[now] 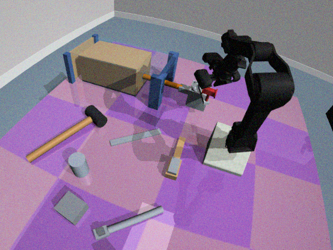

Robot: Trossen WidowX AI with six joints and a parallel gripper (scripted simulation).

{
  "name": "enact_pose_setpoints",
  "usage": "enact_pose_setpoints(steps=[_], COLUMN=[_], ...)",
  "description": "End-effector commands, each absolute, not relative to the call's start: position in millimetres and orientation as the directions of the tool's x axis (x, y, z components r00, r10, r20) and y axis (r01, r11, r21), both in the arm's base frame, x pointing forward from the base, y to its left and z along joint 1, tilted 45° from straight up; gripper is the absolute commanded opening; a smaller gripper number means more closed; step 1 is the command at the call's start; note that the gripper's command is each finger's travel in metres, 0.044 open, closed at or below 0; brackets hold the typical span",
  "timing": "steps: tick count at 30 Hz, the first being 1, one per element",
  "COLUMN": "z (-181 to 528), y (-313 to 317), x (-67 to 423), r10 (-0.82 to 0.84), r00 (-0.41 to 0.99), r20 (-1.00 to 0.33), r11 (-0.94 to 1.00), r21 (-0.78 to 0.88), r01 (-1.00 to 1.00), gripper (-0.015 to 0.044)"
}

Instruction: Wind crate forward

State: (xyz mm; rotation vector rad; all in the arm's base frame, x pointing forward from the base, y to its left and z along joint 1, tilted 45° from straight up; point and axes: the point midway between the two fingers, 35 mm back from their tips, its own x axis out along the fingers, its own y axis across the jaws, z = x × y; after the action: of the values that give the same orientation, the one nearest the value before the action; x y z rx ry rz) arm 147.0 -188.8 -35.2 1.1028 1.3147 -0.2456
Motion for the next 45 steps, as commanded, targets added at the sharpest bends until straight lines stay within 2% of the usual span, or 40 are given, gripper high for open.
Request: enact_pose_setpoints(steps=[1, 9, 22, 26, 31, 45], z=[-10.2, -8.6, -8.8, -9.6, -8.6, -8.7], y=[-212.6, -213.8, -213.9, -213.8, -213.4, -214.1], x=[145.5, 145.3, 145.4, 145.8, 146.4, 146.9], r10=[0.408, 0.408, 0.423, 0.501, 0.668, 0.689], r00=[0.308, 0.308, 0.295, 0.224, 0.041, 0.013], r20=[-0.859, -0.859, -0.857, -0.836, -0.743, -0.724], r11=[0.518, 0.518, 0.517, 0.514, 0.513, 0.508], r21=[0.496, 0.496, 0.496, 0.496, 0.500, 0.497], r01=[0.697, 0.697, 0.698, 0.700, 0.698, 0.703], gripper=[0.0204, 0.0000, 0.0000, 0.0000, 0.0000, 0.0000])
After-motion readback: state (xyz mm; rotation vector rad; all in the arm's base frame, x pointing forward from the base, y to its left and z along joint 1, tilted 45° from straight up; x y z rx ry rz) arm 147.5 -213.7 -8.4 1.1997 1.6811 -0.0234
